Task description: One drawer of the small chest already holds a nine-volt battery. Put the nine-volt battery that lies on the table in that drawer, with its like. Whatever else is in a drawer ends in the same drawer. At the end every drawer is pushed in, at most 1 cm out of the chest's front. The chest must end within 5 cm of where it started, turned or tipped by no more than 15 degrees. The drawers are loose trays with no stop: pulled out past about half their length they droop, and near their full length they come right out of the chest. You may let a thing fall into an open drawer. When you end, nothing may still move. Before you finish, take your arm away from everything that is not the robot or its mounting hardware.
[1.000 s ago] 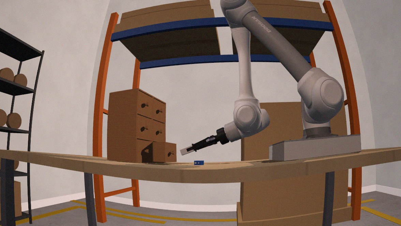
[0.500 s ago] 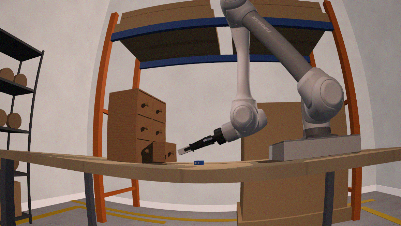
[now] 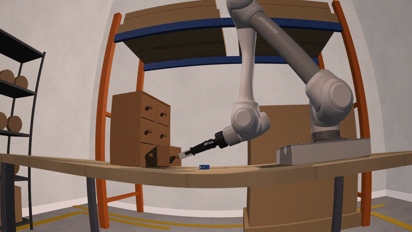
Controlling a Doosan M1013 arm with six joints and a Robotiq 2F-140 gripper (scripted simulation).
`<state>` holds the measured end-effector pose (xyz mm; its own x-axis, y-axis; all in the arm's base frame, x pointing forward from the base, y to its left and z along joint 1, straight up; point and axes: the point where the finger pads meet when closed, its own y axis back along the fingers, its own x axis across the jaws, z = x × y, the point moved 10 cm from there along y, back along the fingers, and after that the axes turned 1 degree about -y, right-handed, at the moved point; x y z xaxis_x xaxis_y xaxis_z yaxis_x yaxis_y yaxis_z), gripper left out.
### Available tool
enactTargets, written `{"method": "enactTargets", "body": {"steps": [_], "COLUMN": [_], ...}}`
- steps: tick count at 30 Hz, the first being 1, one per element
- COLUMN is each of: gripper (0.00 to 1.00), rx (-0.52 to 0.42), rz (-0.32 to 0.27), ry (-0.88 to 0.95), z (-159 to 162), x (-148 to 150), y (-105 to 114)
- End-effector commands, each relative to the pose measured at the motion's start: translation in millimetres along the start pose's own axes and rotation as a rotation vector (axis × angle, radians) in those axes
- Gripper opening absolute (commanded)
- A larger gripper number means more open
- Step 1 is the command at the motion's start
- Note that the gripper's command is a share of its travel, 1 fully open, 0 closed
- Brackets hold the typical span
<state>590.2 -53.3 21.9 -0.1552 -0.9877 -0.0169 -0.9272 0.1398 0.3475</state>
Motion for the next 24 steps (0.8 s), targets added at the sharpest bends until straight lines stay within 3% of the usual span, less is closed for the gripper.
{"method": "enactTargets", "body": {"steps": [1,24], "gripper": [0.00,0.00], "rx": [0.000,0.000], "rz": [0.001,0.001], "ry": [0.000,0.000], "z": [-3,-15], "x": [1,1], "y": [-8,-42]}}
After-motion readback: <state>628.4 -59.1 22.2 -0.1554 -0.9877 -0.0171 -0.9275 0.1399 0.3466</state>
